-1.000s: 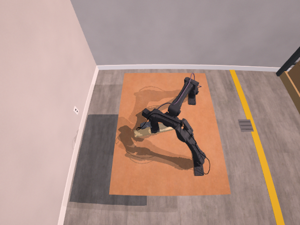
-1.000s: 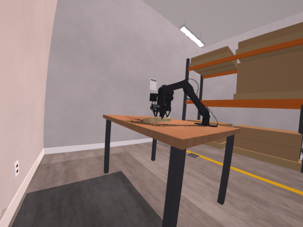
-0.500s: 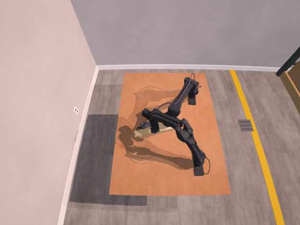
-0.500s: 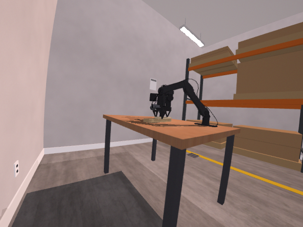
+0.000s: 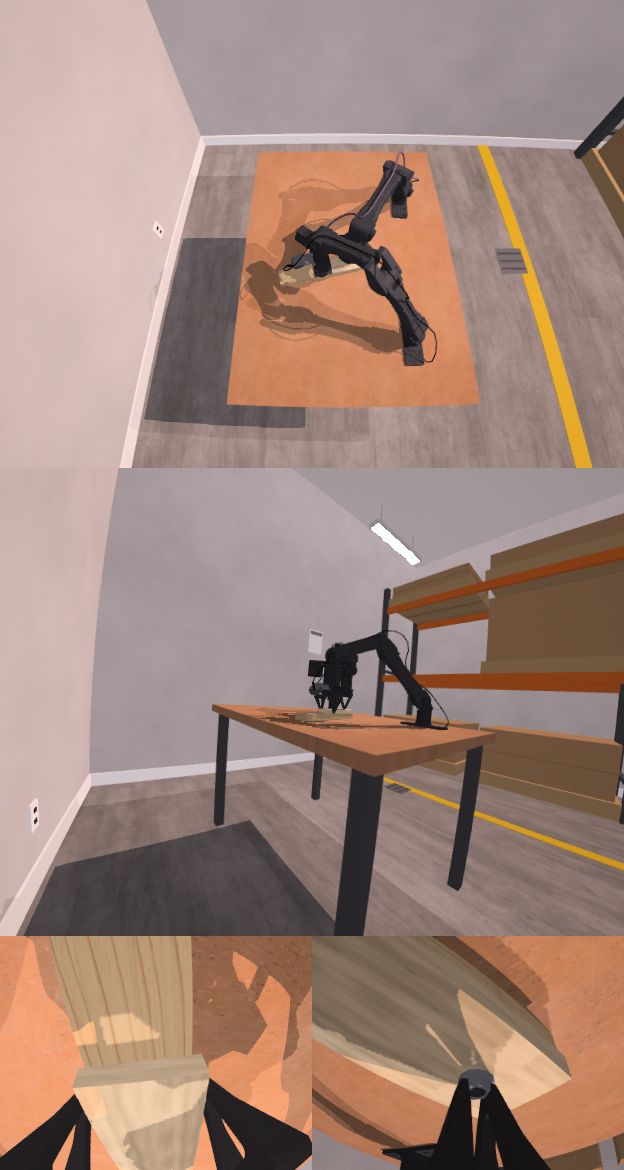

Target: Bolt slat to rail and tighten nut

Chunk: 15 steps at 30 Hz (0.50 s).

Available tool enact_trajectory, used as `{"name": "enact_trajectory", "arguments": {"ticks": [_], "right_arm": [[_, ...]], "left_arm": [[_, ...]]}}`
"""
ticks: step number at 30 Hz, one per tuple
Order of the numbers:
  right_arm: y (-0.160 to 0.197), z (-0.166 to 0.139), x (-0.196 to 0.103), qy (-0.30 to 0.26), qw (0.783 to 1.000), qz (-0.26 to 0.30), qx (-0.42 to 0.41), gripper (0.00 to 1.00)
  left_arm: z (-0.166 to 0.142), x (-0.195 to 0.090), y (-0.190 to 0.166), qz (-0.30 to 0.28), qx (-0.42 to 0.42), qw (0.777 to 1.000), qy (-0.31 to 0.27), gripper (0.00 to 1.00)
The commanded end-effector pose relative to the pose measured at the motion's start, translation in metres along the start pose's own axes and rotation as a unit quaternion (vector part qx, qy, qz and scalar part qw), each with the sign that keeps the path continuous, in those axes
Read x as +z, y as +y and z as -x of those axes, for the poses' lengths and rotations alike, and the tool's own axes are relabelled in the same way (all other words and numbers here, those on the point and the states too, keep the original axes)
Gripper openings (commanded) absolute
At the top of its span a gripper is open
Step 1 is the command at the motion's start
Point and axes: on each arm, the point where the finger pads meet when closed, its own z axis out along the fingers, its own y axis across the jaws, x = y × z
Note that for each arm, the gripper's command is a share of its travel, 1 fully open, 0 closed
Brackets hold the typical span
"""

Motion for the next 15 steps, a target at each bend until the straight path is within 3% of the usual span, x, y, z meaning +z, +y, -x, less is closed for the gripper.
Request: {"name": "enact_trajectory", "arguments": {"ticks": [1,9,11,15], "right_arm": [[0.0013,0.0043,-0.0041,-0.004,1.000,0.006,0.010,0.11],[0.0013,0.0041,-0.0041,-0.004,1.000,0.006,0.010,0.11],[0.0018,-0.0007,-0.0046,0.002,1.000,0.007,0.000,0.34],[0.0018,-0.0007,-0.0046,0.002,1.000,0.007,0.000,0.34]], "left_arm": [[0.0013,-0.0051,-0.0011,-0.004,-0.001,1.000,-0.005,0.72],[0.0013,-0.0051,-0.0011,-0.004,-0.001,1.000,-0.005,0.72],[0.0013,-0.0051,-0.0011,-0.004,-0.001,1.000,-0.005,0.72],[0.0013,-0.0051,-0.0011,-0.004,-0.001,1.000,-0.005,0.72]]}}
